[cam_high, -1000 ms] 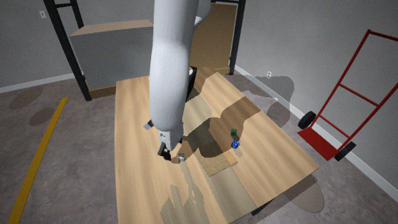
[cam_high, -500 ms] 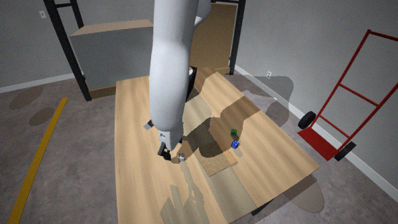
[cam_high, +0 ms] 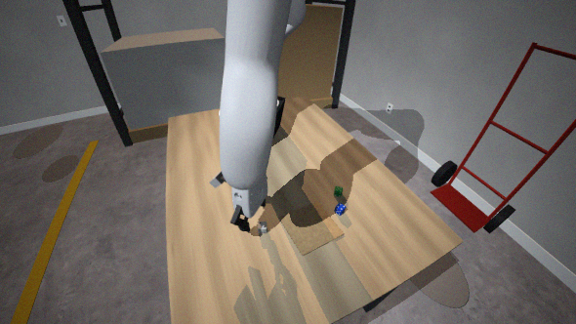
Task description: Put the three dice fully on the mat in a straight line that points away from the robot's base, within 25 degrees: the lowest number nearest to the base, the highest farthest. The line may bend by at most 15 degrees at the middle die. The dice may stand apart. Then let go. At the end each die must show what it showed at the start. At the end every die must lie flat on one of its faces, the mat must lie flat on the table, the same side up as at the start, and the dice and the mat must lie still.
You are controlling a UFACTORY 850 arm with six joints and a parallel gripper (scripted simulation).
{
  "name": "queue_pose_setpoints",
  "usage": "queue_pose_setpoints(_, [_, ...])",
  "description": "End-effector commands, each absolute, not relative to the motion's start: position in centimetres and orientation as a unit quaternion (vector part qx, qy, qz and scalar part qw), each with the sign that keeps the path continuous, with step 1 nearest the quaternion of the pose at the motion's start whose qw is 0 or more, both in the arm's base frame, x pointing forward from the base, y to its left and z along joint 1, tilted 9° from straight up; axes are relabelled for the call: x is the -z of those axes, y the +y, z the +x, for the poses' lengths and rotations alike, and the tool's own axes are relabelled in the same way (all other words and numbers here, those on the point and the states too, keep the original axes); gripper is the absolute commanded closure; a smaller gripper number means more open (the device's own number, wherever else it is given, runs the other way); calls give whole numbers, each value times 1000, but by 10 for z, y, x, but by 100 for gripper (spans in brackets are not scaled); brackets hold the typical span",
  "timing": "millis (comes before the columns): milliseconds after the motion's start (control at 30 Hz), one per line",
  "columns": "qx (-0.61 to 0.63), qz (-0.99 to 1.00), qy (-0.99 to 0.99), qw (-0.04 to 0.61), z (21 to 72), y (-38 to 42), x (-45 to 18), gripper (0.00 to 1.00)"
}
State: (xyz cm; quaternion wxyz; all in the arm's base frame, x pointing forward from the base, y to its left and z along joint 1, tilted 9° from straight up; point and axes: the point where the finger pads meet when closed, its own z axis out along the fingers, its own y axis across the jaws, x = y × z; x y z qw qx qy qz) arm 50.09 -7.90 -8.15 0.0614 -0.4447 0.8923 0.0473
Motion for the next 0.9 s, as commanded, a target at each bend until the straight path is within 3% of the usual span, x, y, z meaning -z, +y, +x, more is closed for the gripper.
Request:
queue_pose_setpoints(0, [-47, -445, 892, 62, 501, -72, 80, 0])
queue_pose_setpoints(333, [-47, -445, 892, 62, 500, -30, 74, 0])
queue_pose_setpoints(867, [-47, -445, 892, 62, 494, 119, 54, 0])
